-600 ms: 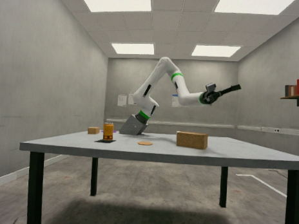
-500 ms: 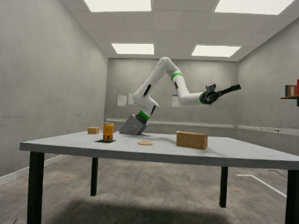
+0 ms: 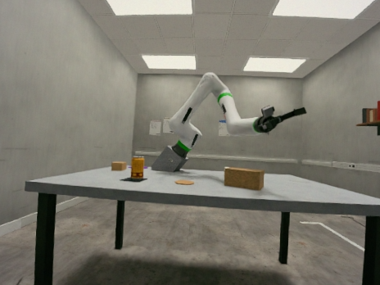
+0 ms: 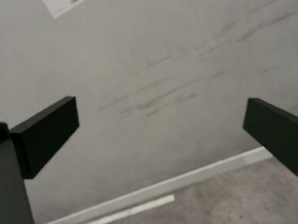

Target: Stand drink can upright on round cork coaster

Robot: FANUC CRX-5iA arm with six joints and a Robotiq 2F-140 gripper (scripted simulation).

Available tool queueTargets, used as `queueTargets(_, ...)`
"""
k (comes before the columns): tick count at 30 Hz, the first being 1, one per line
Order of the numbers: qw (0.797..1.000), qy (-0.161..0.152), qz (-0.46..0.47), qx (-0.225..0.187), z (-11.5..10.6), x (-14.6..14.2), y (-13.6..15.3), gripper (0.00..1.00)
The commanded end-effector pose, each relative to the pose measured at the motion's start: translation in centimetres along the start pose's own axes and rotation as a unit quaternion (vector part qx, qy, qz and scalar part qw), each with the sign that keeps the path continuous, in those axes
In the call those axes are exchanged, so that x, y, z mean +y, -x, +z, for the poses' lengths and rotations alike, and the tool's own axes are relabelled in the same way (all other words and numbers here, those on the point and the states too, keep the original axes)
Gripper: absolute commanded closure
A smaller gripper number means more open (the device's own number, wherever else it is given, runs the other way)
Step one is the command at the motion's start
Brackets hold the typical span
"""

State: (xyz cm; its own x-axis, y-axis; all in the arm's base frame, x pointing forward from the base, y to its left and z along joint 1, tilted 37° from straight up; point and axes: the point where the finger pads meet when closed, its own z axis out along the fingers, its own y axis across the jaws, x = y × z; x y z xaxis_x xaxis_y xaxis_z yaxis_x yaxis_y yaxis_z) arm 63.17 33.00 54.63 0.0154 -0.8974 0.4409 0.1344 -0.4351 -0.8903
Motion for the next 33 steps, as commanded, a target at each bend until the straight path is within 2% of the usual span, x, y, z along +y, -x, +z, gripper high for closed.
queueTargets(1, 1.0, 0.0, 0.001, 0.001, 0.0, 0.0, -0.2, 0.0)
queueTargets(6, 0.999, 0.02, 0.035, 0.024, 1.5, 1.5, -2.6, 0.0)
queueTargets(9, 0.992, 0.051, 0.092, 0.064, 3.6, 4.3, -6.6, 0.0)
queueTargets(11, 0.98, 0.08, 0.148, 0.105, 4.2, 5.9, -8.5, 0.0)
queueTargets(14, 0.966, 0.097, 0.191, 0.142, 4.7, 8.5, -11.3, 0.0)
queueTargets(16, 0.966, 0.097, 0.191, 0.142, 4.7, 8.5, -11.3, 0.0)
queueTargets(17, 0.947, 0.117, 0.239, 0.18, 5.2, 11.0, -13.9, 0.0)
queueTargets(22, 0.909, 0.133, 0.308, 0.248, 4.1, 15.7, -17.4, 0.0)
queueTargets(31, 0.805, 0.145, 0.423, 0.389, -0.5, 25.5, -21.6, 0.0)
queueTargets(33, 0.805, 0.145, 0.423, 0.389, -0.5, 25.5, -21.6, 0.0)
